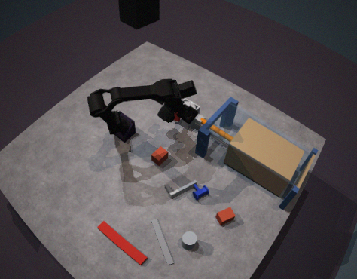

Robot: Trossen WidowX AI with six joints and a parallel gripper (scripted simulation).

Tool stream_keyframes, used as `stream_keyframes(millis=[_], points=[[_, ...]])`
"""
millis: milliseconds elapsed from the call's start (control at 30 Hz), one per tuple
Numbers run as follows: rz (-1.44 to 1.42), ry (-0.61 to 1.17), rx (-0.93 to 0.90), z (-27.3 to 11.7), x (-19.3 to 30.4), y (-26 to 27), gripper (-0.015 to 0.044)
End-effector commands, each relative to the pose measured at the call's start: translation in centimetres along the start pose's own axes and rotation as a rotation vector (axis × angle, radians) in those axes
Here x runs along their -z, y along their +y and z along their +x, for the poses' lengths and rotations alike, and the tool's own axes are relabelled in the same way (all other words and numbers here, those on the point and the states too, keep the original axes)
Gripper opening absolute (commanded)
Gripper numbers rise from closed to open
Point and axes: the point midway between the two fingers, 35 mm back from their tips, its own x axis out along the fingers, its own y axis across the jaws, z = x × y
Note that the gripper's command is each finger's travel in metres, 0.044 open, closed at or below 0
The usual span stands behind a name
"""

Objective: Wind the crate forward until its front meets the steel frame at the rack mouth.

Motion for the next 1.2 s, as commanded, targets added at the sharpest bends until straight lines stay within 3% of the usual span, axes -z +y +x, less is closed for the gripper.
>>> stream_keyframes(millis=[0, 1167], points=[[-0.003, -0.01, 0.0, 0.4, -0.1, 0.4, 0.0], [-0.002, -0.008, -0.002, 1.6, 2.6, 4.4, 0.0]])
